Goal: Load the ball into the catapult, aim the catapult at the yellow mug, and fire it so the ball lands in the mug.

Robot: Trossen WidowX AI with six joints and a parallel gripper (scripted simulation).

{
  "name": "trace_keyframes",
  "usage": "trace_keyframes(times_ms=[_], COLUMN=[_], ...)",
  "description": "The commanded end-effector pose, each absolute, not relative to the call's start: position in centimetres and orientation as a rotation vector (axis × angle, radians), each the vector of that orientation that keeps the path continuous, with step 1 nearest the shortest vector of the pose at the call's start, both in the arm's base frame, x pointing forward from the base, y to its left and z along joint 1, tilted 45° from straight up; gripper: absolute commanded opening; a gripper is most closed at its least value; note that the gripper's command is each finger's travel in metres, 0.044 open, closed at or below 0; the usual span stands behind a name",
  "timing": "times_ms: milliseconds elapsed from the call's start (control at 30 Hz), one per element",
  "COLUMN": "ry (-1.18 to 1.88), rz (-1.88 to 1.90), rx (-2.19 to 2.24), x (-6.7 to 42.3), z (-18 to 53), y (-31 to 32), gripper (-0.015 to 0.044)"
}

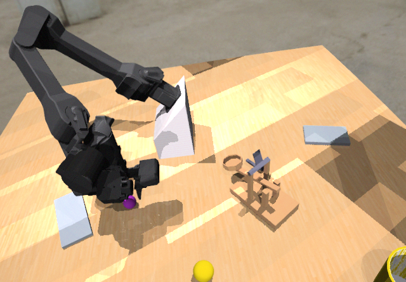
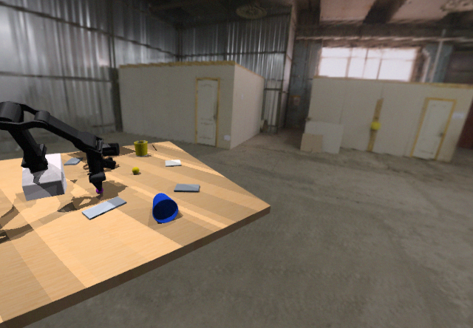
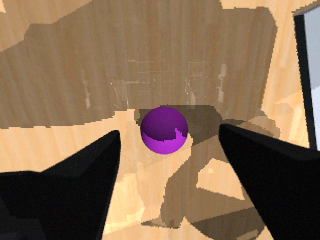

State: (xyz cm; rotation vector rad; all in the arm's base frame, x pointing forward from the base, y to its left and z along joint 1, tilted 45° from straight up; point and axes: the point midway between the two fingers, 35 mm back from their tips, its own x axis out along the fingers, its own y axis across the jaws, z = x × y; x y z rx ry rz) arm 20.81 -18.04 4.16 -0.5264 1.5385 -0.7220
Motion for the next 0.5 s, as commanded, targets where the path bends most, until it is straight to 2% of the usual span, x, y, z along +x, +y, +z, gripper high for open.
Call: trace_keyframes(times_ms=[0, 267, 433, 467], ry=[1.552, 1.551, 1.551, 1.551], rz=[-0.711, -0.713, -0.713, -0.713], rx=[-0.530, -0.531, -0.531, -0.531], x=[20.52, 20.35, 20.35, 20.35], z=[3.36, 2.65, 2.65, 2.65], y=[-18.41, -19.16, -19.16, -19.16], gripper=[0.0300, 0.0300, 0.0169, 0.0162])
